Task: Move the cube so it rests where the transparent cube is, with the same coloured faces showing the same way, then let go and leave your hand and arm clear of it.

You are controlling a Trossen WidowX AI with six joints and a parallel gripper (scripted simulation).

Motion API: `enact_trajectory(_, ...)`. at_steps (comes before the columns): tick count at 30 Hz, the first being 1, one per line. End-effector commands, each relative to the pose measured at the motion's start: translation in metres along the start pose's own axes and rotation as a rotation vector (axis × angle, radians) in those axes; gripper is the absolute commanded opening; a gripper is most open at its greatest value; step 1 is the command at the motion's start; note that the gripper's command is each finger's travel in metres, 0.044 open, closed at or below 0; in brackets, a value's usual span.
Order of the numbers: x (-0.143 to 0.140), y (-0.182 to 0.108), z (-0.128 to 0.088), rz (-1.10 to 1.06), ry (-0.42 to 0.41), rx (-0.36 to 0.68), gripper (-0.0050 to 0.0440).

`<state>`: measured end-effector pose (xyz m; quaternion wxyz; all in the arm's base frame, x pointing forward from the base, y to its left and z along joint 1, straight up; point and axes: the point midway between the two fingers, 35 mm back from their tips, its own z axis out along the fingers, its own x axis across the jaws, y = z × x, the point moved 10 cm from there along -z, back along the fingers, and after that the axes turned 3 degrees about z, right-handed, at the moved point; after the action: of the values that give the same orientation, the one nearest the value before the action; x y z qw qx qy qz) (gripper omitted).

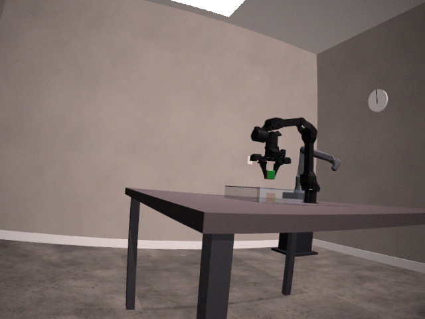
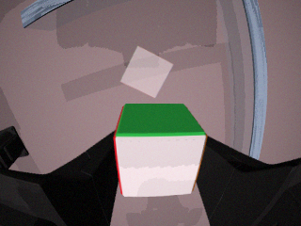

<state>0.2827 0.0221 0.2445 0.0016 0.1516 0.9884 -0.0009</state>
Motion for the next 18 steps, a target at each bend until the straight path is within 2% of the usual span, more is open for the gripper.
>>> enact_trajectory(1,0.001,0.003,-0.005,-0.088,-0.022,-0.011,0.0000)
enact_trajectory(18,0.002,0.016,0.004,-0.611,-0.024,-0.006,0.0000)
